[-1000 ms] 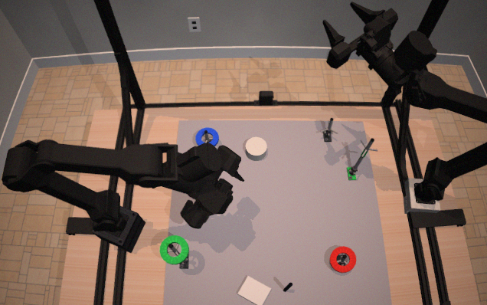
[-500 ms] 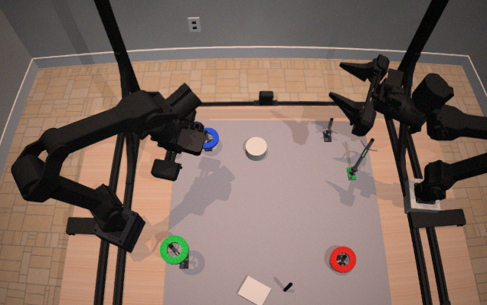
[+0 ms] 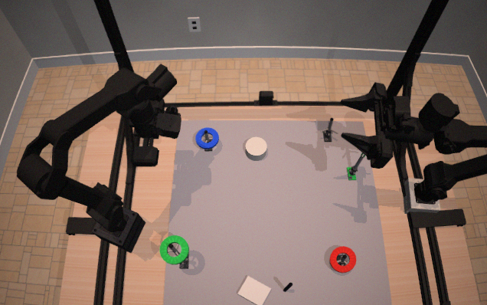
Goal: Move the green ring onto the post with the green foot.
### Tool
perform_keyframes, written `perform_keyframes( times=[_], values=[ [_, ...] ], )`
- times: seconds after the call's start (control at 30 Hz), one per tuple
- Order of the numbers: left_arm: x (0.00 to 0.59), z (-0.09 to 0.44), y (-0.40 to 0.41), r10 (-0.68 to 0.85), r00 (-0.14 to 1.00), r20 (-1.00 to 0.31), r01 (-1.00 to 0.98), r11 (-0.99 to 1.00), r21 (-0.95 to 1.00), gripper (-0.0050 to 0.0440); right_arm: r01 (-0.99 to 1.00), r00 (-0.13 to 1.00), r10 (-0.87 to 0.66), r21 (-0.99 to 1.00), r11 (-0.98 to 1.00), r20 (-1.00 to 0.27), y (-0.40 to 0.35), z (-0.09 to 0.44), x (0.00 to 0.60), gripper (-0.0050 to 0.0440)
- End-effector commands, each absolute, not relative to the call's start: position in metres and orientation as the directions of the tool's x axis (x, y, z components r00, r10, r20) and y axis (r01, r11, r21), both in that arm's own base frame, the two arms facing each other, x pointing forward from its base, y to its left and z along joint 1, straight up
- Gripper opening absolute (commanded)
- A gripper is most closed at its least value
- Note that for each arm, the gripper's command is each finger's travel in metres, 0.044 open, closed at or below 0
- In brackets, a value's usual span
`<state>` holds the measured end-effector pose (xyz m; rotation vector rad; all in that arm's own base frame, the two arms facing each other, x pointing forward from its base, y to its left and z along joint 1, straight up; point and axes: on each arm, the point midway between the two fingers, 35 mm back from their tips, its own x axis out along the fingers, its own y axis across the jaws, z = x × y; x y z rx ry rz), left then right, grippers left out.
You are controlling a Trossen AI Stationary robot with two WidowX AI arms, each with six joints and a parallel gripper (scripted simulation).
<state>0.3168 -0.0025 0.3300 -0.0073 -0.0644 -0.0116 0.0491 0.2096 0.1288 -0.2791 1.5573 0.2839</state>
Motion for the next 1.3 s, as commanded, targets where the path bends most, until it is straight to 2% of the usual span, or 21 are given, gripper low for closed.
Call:
perform_keyframes(
  times=[0.0,0.17,0.3,0.67,0.73,0.93,1.13,1.27],
  values=[
    [0.316,0.323,0.0,0.0,0.999,0.05,0.0,1.0,0.0,0.04,-0.356,0.0,0.0,0.0,0.935,-1.0,0.211,0.131,0.048,0.04],
    [0.33,0.33,0.006,0.009,0.999,0.046,-0.013,0.996,0.085,0.04,-0.356,0.0,0.0,0.0,0.935,-1.0,0.211,0.131,0.048,0.04],
    [0.373,0.343,0.028,0.035,0.999,0.034,-0.044,0.949,0.311,0.04,-0.356,0.0,0.0,0.0,0.935,-1.0,0.211,0.131,0.048,0.04],
    [0.486,0.341,0.108,0.086,0.996,0.007,-0.059,0.626,0.778,0.04,-0.356,0.0,0.0,0.0,0.935,-1.0,0.211,0.131,0.048,0.04],
    [0.486,0.341,0.108,0.086,0.996,0.007,-0.059,0.626,0.778,0.04,-0.356,0.0,0.0,0.0,0.935,-1.0,0.211,0.131,0.048,0.04],
    [0.543,0.314,0.17,0.108,0.994,-0.008,-0.03,0.341,0.94,0.04,-0.356,0.0,0.0,0.0,0.935,-1.0,0.211,0.131,0.048,0.04],
    [0.582,0.272,0.232,0.127,0.992,-0.02,0.013,0.056,0.998,0.04,-0.356,0.0,0.0,0.0,0.935,-1.0,0.211,0.131,0.048,0.04],
    [0.587,0.263,0.244,0.131,0.991,-0.022,0.022,0.003,1.0,0.04,-0.356,0.0,0.0,0.0,0.935,-1.0,0.211,0.131,0.048,0.04]
  ],
)
